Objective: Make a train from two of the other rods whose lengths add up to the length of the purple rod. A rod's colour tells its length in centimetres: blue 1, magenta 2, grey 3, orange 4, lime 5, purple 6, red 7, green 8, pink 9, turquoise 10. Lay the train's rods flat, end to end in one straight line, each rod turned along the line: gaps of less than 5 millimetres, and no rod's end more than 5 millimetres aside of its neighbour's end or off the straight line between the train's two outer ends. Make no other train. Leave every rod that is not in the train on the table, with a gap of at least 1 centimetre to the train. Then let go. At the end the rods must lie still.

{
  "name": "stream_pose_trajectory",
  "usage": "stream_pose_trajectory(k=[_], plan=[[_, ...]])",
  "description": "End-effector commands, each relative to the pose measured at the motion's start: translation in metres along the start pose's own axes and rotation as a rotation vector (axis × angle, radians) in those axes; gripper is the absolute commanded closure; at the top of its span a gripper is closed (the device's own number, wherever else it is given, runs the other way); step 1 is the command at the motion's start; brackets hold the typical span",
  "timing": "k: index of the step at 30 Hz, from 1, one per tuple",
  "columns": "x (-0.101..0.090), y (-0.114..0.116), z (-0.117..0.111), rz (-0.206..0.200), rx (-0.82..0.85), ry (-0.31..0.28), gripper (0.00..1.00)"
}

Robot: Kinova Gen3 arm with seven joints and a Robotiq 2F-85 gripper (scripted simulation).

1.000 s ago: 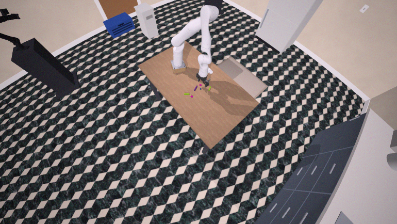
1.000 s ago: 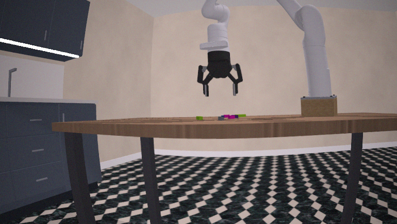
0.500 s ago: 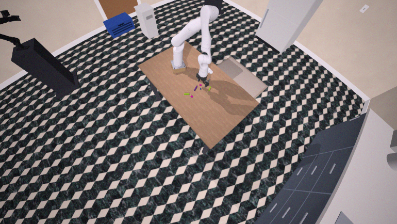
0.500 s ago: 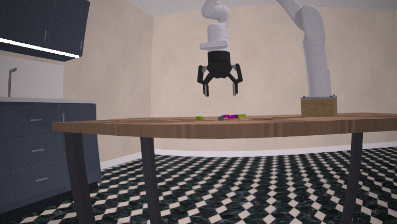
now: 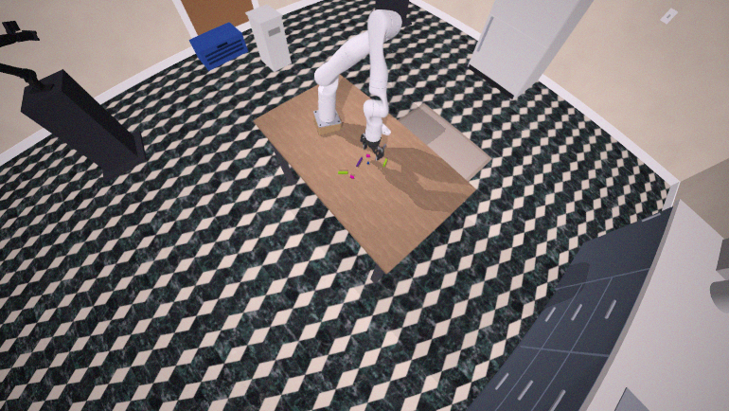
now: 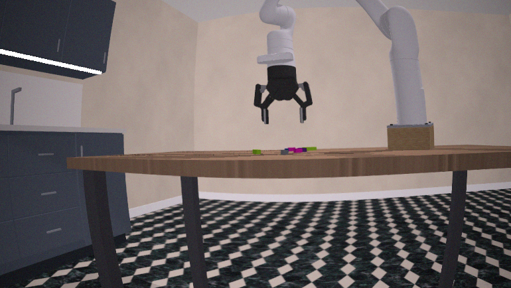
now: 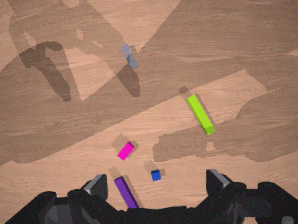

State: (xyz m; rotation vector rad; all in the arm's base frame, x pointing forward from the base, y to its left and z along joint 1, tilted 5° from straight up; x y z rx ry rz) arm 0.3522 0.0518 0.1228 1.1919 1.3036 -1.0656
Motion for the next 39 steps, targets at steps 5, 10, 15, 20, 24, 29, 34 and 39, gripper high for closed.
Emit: stream_pose_trajectory(k=[5,10,15,20,24,29,34,39], plan=[[-0.0011,-0.0018,-0.0010,-0.004,0.015,0.005,0.00],[-0.0011,-0.0018,-0.0010,-0.004,0.015,0.005,0.00],[-0.0011,-0.0018,-0.0010,-0.004,0.015,0.005,0.00],[-0.0011,-0.0018,-0.0010,-0.004,0.015,0.005,0.00],[-0.0011,-0.0018,-0.0010,-0.004,0.015,0.005,0.00],[-0.0011,-0.0018,-0.0010,-0.004,0.013,0.005,0.00],[-0.0011,-0.0021,-0.0007,-0.006,-0.015,0.005,0.00],[-0.0009,-0.0029,0.0002,-0.011,-0.095,0.006,0.00]])
Point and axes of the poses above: the point where the finger pads meet when closed, its own x axis out along the fingers, its own y axis across the jaws, z = x × y, the point moved 10 cm from there along -x, back along the fingers, and after that the axes turned 2 degrees about x, right-handed, at the moved point
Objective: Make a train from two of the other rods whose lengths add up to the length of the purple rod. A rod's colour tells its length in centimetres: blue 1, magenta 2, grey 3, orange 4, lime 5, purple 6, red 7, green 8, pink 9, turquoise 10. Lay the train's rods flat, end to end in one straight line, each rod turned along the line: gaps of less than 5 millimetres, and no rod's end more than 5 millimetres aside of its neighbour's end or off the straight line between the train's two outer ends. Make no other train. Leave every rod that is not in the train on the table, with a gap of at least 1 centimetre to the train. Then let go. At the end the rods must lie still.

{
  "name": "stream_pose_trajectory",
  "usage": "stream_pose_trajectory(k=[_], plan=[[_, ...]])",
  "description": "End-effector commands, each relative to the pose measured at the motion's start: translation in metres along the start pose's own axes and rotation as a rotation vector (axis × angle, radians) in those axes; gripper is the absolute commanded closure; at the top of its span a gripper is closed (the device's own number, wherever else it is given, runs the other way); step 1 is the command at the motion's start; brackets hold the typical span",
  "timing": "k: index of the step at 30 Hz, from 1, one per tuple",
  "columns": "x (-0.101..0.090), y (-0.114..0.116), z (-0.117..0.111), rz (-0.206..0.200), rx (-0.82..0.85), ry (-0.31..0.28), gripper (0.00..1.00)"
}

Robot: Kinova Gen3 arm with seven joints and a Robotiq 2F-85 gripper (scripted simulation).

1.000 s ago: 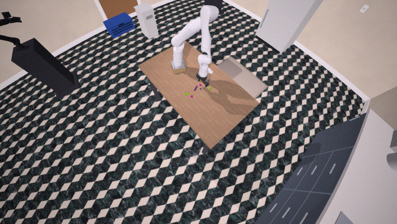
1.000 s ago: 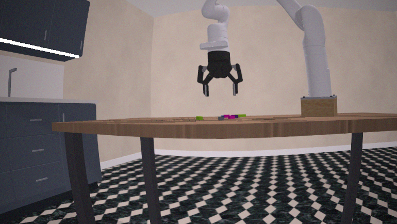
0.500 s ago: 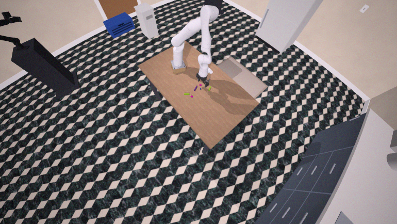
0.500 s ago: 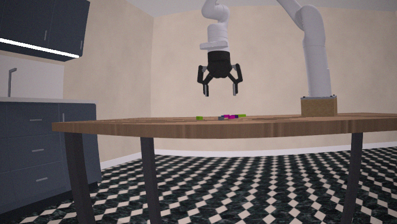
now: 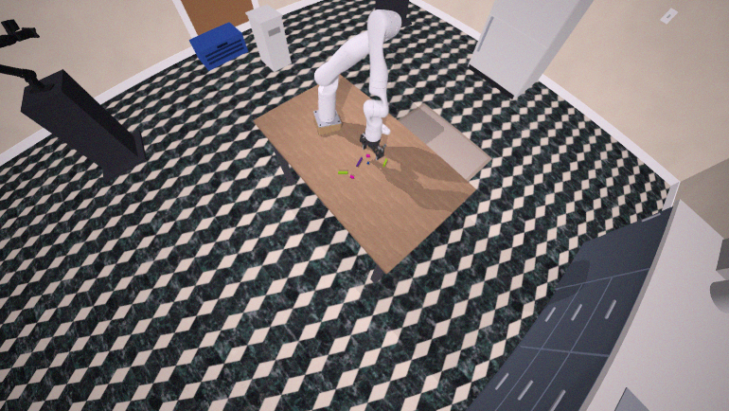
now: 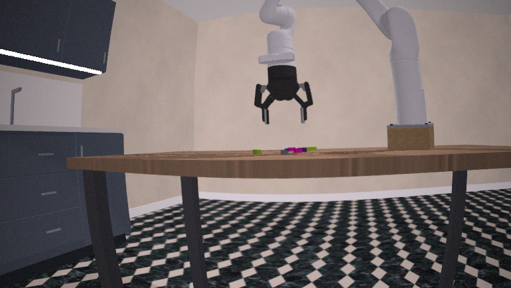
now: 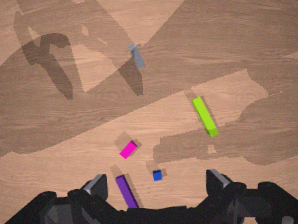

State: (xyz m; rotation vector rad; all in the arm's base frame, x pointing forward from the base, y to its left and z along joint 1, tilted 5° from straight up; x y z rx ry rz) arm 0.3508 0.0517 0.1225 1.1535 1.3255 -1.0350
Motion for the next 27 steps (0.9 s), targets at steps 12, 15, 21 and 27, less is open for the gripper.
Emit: stream_pose_trajectory(k=[12,15,21,27], plan=[[-0.002,-0.004,0.004,-0.018,-0.394,0.012,0.00],[-0.003,-0.005,0.007,-0.019,-0.530,0.012,0.00],[-0.005,-0.005,0.011,-0.016,-0.841,0.009,0.00],[-0.006,-0.003,0.013,-0.012,-1.049,0.007,0.00]])
Point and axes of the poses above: the point where the finger pads meet when closed, its own x axis out along the fingers, its own y axis across the jaws, z = x × y, the point moved 10 cm from there along -x, back along the fingers, and after that the axes turned 2 degrees about x, right-handed, at the moved point
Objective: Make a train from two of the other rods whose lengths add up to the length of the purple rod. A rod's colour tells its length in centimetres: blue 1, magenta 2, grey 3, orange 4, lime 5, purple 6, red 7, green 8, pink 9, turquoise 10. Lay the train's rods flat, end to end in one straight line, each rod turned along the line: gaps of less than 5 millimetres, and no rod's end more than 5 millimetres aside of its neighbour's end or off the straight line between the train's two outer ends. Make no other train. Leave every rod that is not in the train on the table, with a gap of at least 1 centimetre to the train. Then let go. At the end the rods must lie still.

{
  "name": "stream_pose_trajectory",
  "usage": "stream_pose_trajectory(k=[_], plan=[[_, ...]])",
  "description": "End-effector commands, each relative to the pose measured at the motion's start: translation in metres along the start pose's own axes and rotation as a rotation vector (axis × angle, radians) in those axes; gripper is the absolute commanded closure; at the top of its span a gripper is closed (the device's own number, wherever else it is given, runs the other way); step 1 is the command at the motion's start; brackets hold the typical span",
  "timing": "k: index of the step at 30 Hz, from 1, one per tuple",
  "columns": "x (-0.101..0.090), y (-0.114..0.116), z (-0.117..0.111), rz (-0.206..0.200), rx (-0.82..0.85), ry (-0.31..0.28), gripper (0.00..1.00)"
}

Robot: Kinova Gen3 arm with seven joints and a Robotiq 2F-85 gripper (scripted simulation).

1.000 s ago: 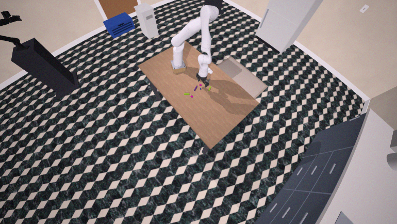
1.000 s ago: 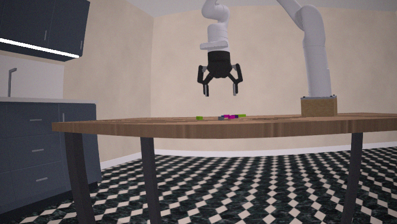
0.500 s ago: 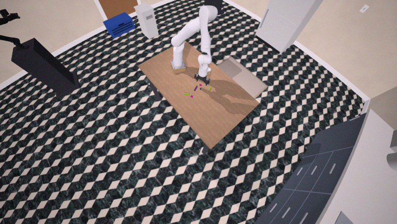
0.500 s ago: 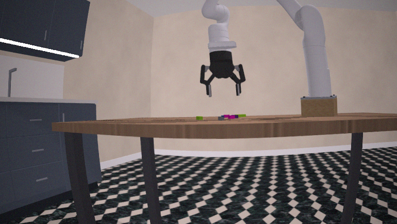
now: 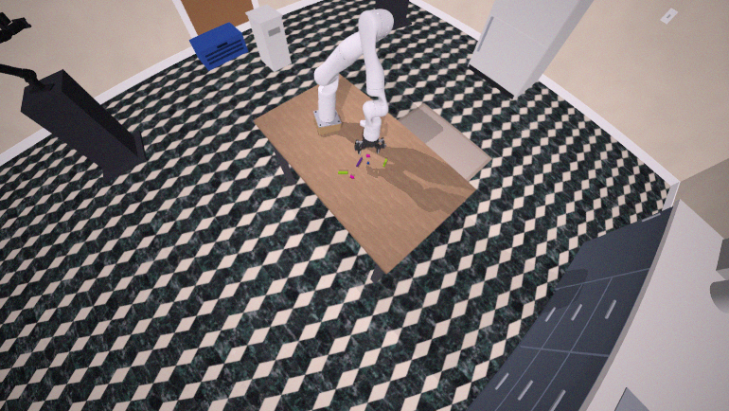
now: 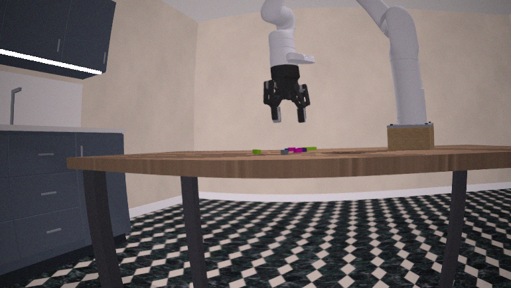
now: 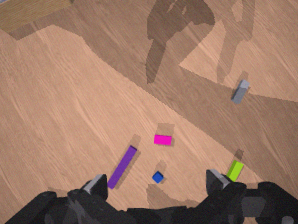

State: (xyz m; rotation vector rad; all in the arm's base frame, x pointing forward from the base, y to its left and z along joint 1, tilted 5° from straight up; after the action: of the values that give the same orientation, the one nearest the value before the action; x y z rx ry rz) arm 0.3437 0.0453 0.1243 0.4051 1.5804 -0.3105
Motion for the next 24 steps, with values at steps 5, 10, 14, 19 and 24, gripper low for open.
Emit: stream_pose_trajectory(k=[5,10,14,19,24], plan=[[-0.0058,-0.0048,0.0103,0.022,-0.336,-0.027,0.00],[-0.0079,-0.0049,0.0124,0.023,-0.530,-0.038,0.00],[-0.0081,-0.0036,0.0108,0.022,-0.597,-0.035,0.00],[-0.0097,-0.0032,0.0131,0.022,-0.704,-0.047,0.00],[-0.0101,-0.0032,0.0135,0.022,-0.752,-0.050,0.00]])
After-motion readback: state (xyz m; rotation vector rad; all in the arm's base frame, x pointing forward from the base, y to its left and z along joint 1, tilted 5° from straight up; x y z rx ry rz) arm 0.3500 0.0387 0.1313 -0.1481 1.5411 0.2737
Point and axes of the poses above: the point where the finger pads meet when closed, its own x axis out along the fingers, its own y axis across the jaws, z = x × y, the point moved 10 cm from there along -x, back along the fingers, and after that the axes turned 2 degrees about x, right-handed, at the moved point
